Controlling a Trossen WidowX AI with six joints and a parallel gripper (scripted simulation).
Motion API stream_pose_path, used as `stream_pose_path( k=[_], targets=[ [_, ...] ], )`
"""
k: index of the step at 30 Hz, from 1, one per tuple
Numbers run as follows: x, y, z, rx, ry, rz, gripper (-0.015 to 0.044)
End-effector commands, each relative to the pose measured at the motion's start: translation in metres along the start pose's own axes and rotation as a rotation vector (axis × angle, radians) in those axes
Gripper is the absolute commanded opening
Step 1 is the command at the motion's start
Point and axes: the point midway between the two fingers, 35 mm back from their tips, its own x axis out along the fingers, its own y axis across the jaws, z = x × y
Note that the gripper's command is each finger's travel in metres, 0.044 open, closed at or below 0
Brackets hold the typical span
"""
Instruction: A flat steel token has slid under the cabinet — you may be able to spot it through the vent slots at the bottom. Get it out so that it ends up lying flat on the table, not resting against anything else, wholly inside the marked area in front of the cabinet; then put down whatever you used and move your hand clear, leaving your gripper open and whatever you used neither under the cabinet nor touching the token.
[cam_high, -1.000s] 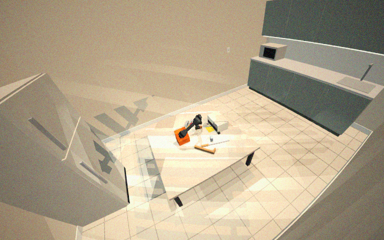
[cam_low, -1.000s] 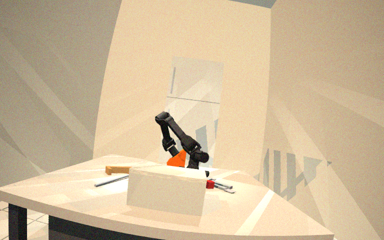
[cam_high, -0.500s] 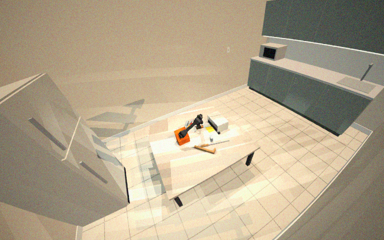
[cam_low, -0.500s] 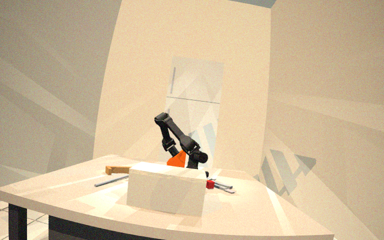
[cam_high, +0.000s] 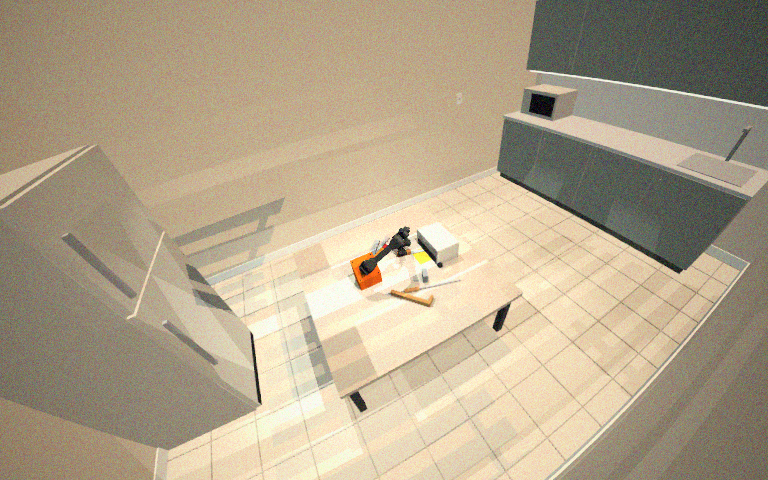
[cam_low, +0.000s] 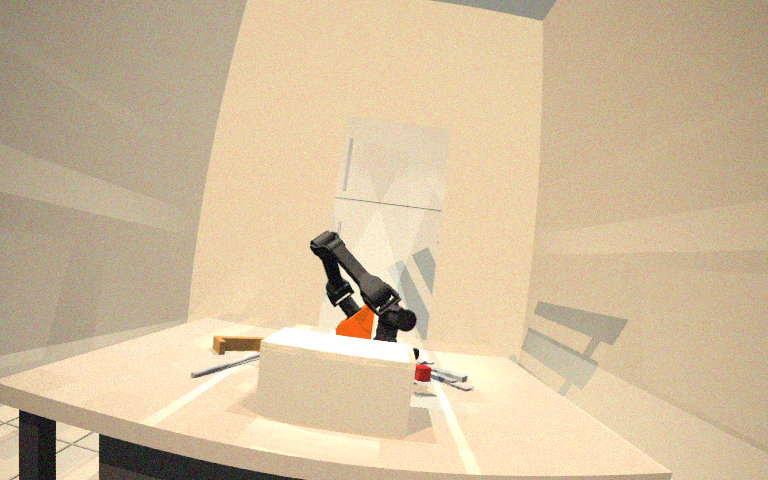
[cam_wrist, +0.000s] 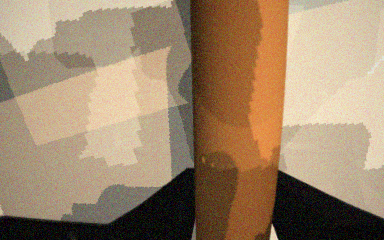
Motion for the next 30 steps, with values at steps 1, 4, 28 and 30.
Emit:
stream_pose_path(
  k=[1,4,28,30],
  targets=[
    [0.0,0.0,0.007,-0.001,0.001,0.002,0.0],
    [0.0,0.0,0.01,-0.001,0.001,0.002,0.0],
    [0.0,0.0,0.037,0.0,0.0,0.001,0.0],
    [0.0,0.0,0.04,0.0,-0.001,0.001,0.0]
  ],
)
